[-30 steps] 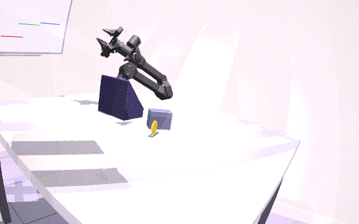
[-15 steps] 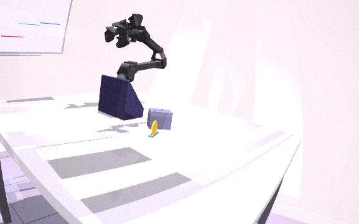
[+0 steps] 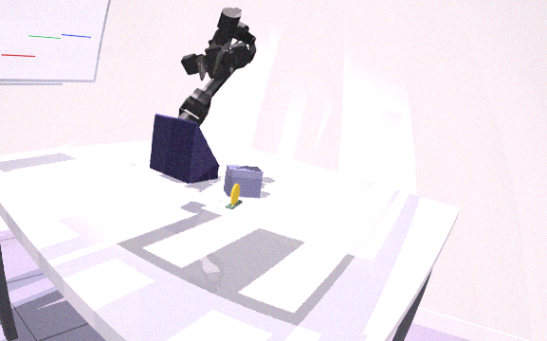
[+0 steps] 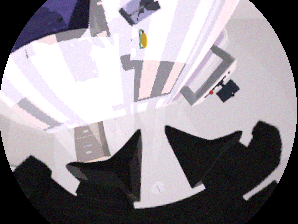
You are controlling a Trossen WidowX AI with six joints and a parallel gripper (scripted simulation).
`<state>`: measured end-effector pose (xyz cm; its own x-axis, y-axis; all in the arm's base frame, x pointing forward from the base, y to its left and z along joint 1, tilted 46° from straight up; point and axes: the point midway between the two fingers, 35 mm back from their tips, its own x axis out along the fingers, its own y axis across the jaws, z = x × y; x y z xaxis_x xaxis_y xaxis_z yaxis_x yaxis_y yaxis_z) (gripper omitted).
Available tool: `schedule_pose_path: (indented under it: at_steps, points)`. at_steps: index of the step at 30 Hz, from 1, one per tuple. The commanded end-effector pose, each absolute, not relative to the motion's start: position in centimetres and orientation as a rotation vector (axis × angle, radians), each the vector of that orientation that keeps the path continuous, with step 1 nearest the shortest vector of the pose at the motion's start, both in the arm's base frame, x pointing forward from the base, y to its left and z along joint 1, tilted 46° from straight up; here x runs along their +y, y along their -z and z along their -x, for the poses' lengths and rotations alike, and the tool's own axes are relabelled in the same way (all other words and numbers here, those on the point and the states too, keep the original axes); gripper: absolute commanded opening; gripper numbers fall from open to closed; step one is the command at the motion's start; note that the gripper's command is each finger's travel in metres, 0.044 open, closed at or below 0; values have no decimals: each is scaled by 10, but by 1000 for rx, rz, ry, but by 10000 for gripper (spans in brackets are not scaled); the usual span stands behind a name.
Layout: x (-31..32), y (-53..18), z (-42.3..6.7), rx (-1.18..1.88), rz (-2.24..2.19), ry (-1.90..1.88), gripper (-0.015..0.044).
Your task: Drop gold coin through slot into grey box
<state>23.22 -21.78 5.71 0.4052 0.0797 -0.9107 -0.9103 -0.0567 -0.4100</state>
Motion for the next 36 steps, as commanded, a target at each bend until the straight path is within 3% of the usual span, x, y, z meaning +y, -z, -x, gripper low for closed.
schedule_pose_path:
  at_steps: [1,12,36]
  points:
    - [-170,-30,-278,635,1225,-1202,161]
    - [-49,28,-337,342,881,-1642,161]
    - [-13,67,-327,337,874,-1648,161]
